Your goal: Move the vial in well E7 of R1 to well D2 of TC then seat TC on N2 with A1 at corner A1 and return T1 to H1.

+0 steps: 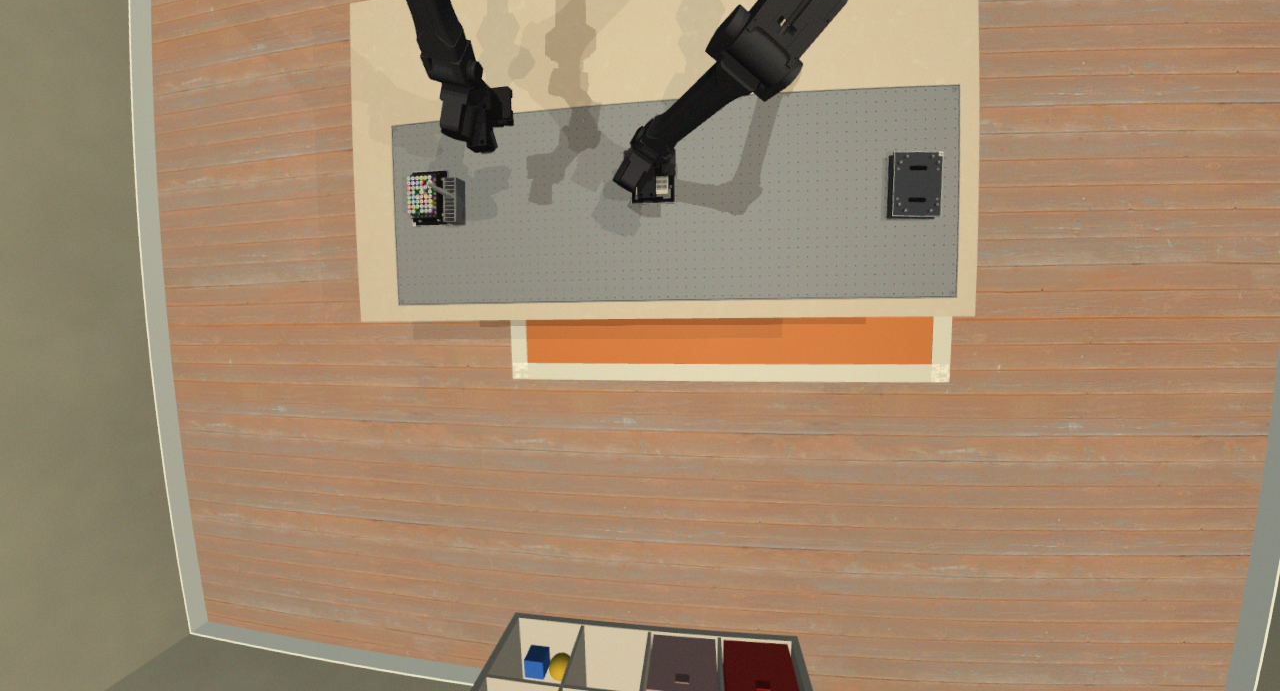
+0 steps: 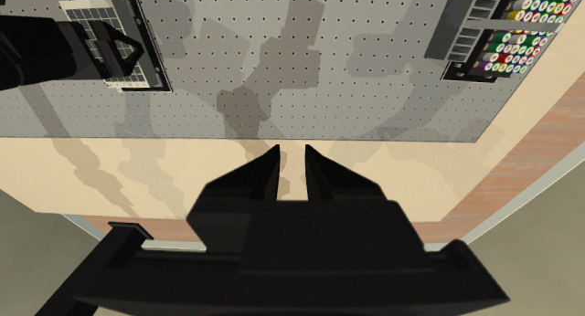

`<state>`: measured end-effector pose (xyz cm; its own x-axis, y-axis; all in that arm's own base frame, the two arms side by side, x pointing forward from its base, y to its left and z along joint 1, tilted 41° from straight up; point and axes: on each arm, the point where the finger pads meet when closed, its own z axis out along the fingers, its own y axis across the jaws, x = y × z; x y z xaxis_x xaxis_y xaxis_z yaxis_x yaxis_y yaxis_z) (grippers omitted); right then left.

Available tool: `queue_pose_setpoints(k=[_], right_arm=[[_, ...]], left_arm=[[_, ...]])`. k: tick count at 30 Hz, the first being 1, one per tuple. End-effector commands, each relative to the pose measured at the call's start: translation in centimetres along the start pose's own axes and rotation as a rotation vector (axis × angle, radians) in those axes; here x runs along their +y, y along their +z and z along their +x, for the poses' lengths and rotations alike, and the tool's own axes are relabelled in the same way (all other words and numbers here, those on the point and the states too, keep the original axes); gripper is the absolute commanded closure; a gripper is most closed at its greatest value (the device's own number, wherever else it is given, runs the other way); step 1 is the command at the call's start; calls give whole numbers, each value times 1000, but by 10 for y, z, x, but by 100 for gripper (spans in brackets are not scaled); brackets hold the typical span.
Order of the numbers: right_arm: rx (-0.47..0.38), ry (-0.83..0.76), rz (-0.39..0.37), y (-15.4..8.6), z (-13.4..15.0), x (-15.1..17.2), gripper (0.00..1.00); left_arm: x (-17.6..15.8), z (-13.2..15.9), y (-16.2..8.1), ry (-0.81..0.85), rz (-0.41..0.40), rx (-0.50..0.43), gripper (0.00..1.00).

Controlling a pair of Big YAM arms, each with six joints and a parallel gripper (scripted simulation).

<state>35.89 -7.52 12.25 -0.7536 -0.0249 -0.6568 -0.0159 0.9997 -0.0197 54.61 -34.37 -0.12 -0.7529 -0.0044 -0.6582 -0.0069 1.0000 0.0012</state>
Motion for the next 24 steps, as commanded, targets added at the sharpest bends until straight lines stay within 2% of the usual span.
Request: queue_pose_setpoints(k=[1,6,14,16,24], right_arm=[[-16,6,6,-3,-9,-2,76],[-16,6,6,-3,-9,-2,76],[-16,6,6,-3,-9,-2,76],[-16,6,6,-3,-9,-2,76],[-16,6,6,-3,-9,-2,76]], left_arm=[[-3,-6,-3,-2,8,-10,11],[-3,-6,-3,-2,8,-10,13],[-3,-6,-3,-2,8,-10,37],[-3,-6,-3,-2,8,-10,37],[-3,-6,-3,-2,8,-10,61]])
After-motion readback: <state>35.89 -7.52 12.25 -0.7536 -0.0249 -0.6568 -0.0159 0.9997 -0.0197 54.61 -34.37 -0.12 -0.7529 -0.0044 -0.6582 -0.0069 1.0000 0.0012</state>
